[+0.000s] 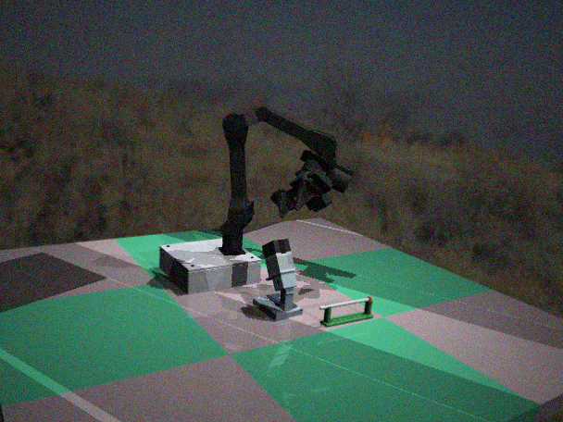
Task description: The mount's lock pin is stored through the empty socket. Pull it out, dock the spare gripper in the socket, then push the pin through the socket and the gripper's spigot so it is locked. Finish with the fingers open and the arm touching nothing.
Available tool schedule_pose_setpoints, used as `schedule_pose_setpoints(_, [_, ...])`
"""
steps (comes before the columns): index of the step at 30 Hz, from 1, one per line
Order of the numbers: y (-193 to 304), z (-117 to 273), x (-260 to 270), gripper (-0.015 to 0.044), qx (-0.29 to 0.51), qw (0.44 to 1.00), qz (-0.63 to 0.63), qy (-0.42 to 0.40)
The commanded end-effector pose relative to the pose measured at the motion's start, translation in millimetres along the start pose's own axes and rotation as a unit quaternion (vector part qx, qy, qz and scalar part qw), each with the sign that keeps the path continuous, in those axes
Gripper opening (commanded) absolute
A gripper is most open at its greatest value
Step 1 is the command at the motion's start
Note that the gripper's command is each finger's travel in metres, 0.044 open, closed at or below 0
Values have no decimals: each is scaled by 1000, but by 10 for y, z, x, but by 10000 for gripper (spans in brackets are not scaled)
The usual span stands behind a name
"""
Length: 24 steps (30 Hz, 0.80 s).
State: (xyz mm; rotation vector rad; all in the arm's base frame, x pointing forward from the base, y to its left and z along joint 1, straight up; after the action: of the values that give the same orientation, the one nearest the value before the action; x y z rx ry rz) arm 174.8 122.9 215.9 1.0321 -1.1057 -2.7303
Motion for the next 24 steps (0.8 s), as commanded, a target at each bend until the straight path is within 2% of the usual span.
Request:
schedule_pose_setpoints(1, [-254, 412, 6, 204, -72, 997, 1, 20])
schedule_pose_setpoints(2, [-308, 518, 21, 180, -90, 996, 2, 24])
schedule_pose_setpoints(4, [-390, 648, 29, 180, -108, 994, 3, 29])
schedule_pose_setpoints(8, [-413, 660, 17, 180, -110, 994, 5, 24])
schedule_pose_setpoints(11, [-594, 559, -190, 180, -108, 993, 21, -43])
schedule_pose_setpoints(17, [-1027, 52, -767, 180, -150, 968, 45, -195])
schedule_pose_setpoints(24, [-1280, -765, -1340, 180, -232, 928, 44, -287])
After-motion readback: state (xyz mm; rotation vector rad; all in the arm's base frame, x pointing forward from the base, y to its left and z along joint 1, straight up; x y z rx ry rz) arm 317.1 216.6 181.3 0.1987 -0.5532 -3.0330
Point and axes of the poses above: the point midway between the two fingers, 35 mm back from their tips, its own z axis back along the fingers, its own x axis across the jaws, y = z × x, the point moved 5 cm from there along z, back along the fingers, and after that the axes turned 4 degrees about -z, right-handed, at the moved point
